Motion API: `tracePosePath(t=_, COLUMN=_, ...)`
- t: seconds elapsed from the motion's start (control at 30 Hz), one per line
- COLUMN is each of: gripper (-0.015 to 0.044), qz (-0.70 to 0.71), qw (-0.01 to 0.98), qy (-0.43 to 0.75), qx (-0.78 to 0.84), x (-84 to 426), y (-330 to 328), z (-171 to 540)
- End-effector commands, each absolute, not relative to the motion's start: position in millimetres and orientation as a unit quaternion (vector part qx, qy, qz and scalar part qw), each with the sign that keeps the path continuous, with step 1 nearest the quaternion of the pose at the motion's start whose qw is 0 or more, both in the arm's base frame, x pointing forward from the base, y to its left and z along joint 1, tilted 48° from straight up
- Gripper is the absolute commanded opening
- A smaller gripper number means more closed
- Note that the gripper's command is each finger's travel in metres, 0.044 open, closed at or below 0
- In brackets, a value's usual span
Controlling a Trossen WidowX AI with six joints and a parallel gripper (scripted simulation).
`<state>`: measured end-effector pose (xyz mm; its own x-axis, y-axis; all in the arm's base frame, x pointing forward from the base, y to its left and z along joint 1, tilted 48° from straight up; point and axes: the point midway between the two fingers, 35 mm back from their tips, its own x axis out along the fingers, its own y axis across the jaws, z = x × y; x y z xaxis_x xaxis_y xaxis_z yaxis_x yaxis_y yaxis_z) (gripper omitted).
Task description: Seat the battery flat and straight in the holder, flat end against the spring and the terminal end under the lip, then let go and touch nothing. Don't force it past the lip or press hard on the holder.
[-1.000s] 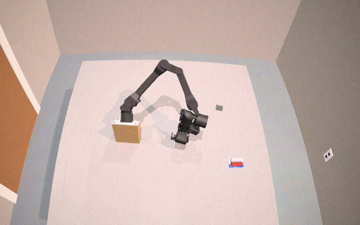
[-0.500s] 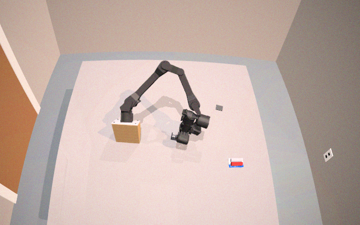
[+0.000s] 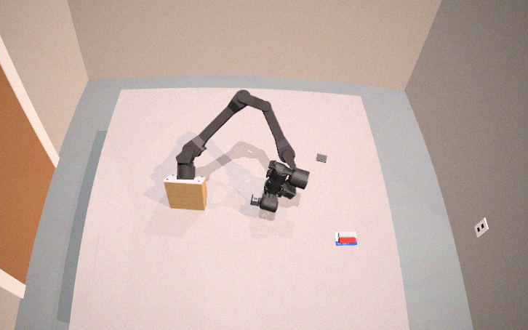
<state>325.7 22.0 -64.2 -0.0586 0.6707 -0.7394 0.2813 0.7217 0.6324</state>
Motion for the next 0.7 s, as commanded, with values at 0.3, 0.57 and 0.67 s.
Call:
tracePosePath(t=0.3, gripper=0.0174, qz=0.163, qw=0.599, qy=0.709, qx=0.335, x=325.8, y=18.3, z=-61.8)
tracePosePath(t=0.57, gripper=0.0174, qz=0.163, qw=0.598, qy=0.709, qx=0.336, x=324.2, y=10.7, z=-54.5)
tracePosePath(t=0.67, gripper=0.0227, qz=0.16, qw=0.596, qy=0.71, qx=0.339, x=323.3, y=6.2, z=-52.4)
